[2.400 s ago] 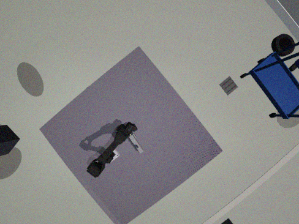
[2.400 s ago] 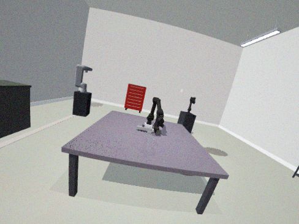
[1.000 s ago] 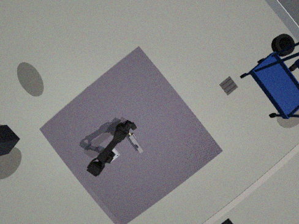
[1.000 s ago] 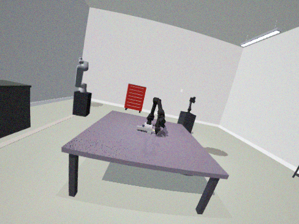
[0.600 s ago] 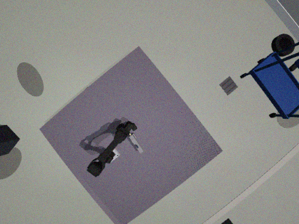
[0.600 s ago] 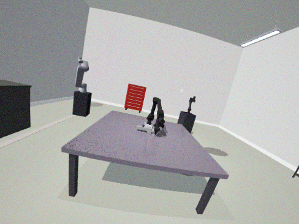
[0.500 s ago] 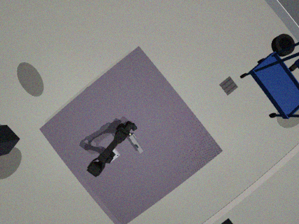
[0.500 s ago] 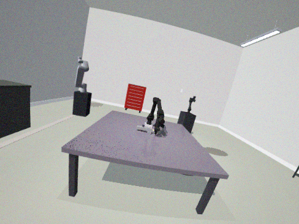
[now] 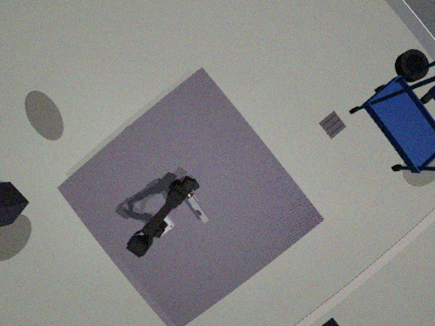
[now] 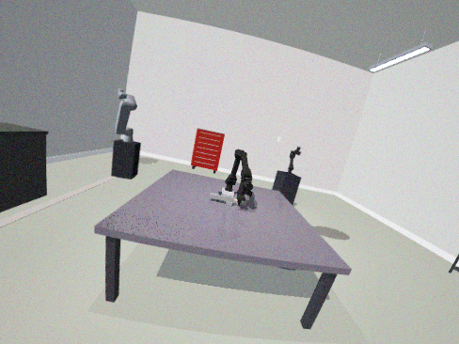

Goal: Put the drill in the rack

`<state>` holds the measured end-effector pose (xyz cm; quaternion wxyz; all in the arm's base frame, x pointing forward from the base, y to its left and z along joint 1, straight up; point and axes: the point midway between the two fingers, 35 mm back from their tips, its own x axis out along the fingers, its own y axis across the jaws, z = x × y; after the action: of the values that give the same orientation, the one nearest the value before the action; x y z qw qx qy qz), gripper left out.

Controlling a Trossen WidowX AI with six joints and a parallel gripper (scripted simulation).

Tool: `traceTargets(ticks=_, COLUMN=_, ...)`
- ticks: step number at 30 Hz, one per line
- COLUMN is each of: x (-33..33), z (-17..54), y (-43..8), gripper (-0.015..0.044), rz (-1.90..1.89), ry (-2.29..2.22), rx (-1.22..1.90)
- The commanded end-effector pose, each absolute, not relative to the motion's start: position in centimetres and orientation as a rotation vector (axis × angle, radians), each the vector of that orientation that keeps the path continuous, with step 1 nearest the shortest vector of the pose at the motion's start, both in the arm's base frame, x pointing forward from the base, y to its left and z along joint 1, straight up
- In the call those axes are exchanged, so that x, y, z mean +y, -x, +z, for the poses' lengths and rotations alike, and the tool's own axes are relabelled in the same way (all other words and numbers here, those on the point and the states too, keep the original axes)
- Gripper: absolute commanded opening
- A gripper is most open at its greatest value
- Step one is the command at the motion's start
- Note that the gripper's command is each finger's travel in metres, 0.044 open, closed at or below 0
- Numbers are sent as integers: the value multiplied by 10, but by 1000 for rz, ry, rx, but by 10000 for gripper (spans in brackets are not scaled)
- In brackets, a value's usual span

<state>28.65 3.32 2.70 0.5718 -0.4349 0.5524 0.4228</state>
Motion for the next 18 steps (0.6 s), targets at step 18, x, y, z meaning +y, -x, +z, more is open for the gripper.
traceTargets(ticks=18, x=38, z=30, y=-287, gripper=0, rz=993, ry=1019, rx=1294)
